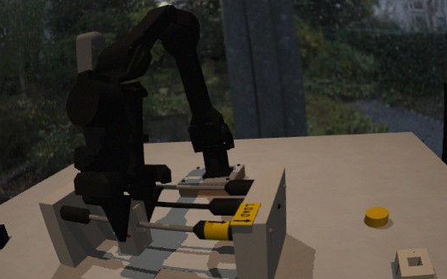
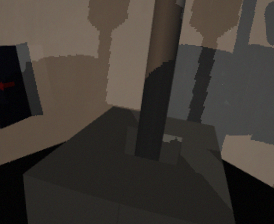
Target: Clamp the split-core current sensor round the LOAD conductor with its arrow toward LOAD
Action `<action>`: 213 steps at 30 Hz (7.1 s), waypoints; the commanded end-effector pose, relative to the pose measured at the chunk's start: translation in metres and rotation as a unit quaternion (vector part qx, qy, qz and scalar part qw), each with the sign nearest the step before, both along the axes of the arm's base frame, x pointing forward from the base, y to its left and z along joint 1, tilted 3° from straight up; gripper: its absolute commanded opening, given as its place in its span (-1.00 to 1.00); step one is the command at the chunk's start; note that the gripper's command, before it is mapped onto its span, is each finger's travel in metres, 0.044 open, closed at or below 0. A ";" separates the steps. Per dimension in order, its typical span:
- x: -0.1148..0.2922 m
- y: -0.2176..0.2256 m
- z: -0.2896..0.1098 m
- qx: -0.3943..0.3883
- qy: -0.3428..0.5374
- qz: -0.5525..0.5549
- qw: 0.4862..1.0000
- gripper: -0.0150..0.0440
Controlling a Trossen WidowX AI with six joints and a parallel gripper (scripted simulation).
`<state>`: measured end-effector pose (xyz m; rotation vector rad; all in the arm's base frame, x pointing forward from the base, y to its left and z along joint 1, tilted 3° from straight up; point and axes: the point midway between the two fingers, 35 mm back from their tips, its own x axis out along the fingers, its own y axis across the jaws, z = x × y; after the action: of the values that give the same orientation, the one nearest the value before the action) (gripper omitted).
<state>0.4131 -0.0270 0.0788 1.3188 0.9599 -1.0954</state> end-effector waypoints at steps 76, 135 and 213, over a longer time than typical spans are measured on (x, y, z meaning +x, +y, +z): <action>0.000 0.000 0.001 0.001 0.017 -0.001 1.000 -0.49; 0.000 0.000 0.003 0.001 0.013 0.000 1.000 0.41; 0.001 0.000 0.003 0.002 0.048 0.000 0.999 0.43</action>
<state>0.4140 -0.0270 0.0818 1.2794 1.0335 -1.1659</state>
